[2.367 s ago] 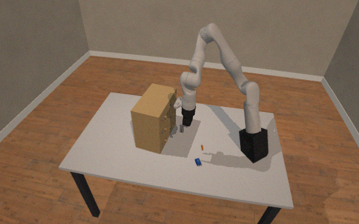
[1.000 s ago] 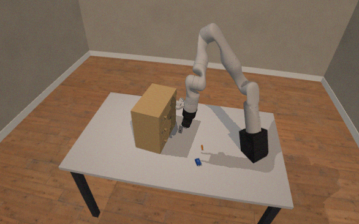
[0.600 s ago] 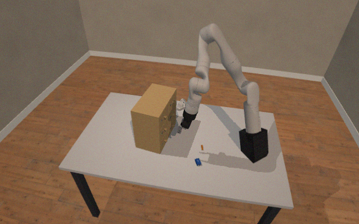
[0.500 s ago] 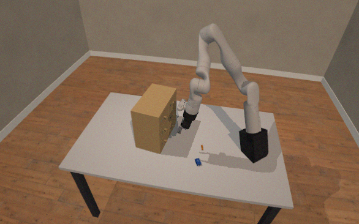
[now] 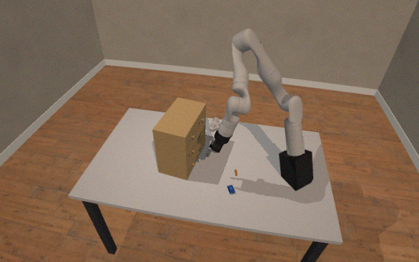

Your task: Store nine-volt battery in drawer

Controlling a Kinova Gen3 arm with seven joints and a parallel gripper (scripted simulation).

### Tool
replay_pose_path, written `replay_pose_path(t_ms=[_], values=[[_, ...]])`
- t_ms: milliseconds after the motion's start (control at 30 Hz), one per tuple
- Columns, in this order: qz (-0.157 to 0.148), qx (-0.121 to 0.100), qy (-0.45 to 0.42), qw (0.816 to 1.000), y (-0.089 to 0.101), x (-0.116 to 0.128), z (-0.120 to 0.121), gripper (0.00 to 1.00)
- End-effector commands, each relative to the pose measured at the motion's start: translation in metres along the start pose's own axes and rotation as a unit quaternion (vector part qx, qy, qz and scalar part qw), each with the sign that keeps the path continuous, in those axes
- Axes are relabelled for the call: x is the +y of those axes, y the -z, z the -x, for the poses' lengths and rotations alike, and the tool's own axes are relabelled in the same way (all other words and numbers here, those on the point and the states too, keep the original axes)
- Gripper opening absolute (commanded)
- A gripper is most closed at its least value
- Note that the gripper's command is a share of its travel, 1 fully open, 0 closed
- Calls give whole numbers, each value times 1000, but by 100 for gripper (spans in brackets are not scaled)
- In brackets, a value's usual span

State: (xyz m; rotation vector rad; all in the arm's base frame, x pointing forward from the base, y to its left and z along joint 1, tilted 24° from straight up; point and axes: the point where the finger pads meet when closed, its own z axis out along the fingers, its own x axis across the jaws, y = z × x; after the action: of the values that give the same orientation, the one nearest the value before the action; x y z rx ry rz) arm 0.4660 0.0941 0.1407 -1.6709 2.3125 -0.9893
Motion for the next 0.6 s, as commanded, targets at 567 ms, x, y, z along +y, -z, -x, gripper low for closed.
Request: replay_pose_path(t_ms=[567], values=[[-64, 0, 7, 998, -12, 1, 2, 100]])
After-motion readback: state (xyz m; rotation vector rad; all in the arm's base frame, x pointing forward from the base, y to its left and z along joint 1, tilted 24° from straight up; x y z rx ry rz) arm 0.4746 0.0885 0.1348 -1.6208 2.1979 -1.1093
